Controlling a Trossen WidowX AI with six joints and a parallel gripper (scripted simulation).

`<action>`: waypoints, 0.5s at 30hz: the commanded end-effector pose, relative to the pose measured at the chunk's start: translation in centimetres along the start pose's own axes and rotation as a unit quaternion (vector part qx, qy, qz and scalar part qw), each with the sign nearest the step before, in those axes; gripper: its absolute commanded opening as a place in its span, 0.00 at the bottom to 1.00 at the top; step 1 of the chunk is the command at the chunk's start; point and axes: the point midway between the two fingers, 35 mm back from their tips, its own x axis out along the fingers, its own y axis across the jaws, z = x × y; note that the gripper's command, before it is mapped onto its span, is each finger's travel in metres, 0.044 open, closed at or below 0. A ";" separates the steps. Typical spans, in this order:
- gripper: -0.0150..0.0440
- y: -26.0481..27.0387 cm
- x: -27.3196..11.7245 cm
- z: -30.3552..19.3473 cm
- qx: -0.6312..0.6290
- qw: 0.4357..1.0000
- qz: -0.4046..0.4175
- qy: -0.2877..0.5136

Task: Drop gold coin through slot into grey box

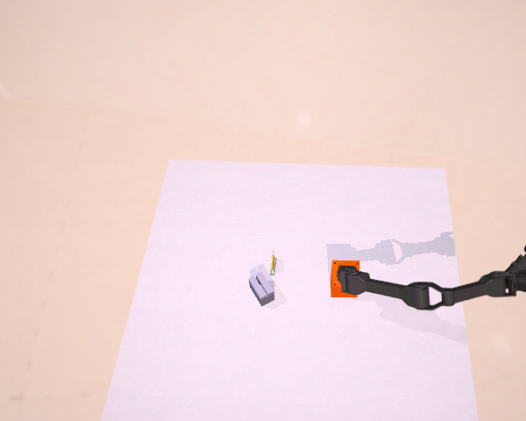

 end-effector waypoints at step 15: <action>0.53 9.5 3.8 -20.8 -0.066 0.976 0.028 0.204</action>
